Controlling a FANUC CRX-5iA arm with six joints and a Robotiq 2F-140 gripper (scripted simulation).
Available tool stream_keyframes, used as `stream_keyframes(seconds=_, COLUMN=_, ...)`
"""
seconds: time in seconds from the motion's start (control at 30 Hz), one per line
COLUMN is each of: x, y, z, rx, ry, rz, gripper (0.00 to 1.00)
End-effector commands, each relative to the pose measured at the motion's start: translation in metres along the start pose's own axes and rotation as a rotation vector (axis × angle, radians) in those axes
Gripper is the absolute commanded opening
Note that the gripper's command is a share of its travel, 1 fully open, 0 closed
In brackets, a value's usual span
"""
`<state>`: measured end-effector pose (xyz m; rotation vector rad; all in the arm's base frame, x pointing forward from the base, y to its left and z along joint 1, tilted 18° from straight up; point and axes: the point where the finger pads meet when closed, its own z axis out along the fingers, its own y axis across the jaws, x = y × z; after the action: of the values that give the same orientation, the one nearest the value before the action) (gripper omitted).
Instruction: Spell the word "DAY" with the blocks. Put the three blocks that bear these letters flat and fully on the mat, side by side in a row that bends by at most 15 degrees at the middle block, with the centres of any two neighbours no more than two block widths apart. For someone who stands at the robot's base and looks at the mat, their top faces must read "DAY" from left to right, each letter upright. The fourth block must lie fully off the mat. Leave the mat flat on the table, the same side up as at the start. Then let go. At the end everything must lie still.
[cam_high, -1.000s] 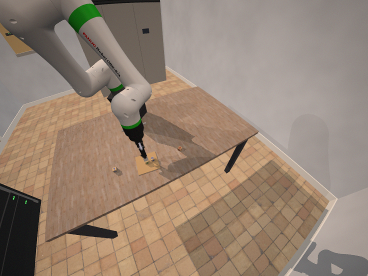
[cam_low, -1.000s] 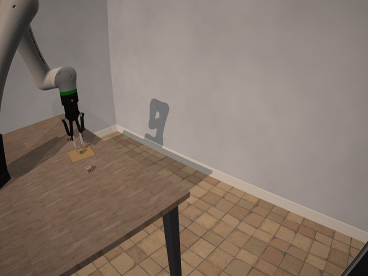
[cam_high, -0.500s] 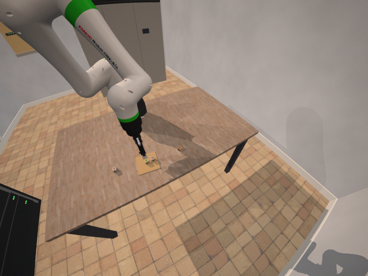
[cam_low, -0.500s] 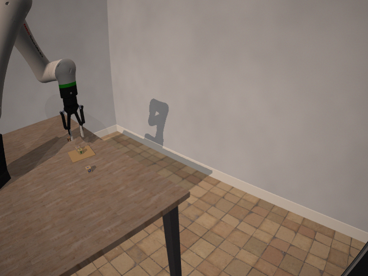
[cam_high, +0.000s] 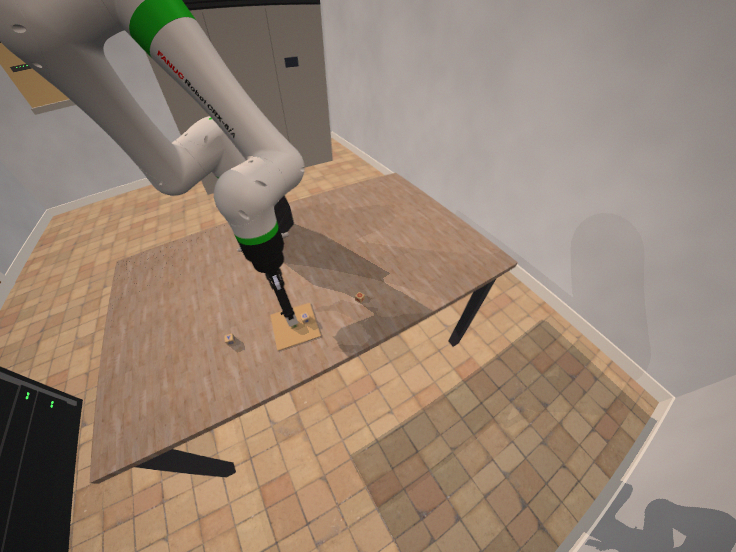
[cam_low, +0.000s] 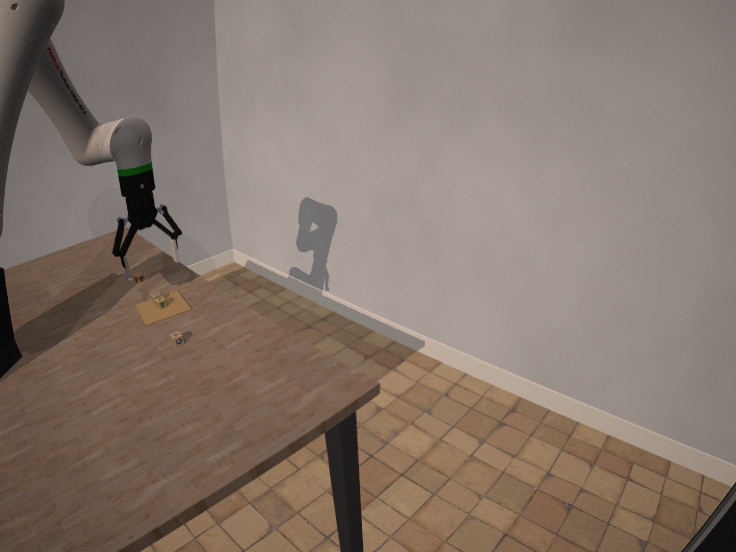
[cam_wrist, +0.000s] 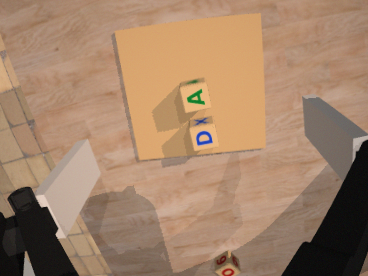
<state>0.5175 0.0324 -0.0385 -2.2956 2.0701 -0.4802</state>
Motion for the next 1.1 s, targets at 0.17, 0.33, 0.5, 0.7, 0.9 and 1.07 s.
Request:
stream_keyframes(seconds=0.17, x=0.000, y=0.000, z=0.000, rx=0.000, ry=0.000, rz=0.002, gripper=1.00)
stream_keyframes(seconds=0.33, x=0.005, y=0.000, z=0.000, rx=0.000, ry=0.000, rz=0.080, gripper=1.00)
stream_keyframes(seconds=0.5, x=0.018, y=0.000, z=0.002, rx=-0.002, ry=-0.001, rz=0.278, gripper=1.00)
stream_keyframes(seconds=0.7, x=0.030, y=0.000, z=0.003, rx=-0.004, ry=-0.002, rz=0.467, gripper=1.00)
stream_keyframes(seconds=0.9, x=0.042, y=0.001, z=0.004, rx=-0.005, ry=-0.002, rz=0.663, gripper=1.00)
stream_keyframes(seconds=1.07, x=0.053, y=0.002, z=0.005, rx=-0.006, ry=-0.002, rz=0.833, gripper=1.00)
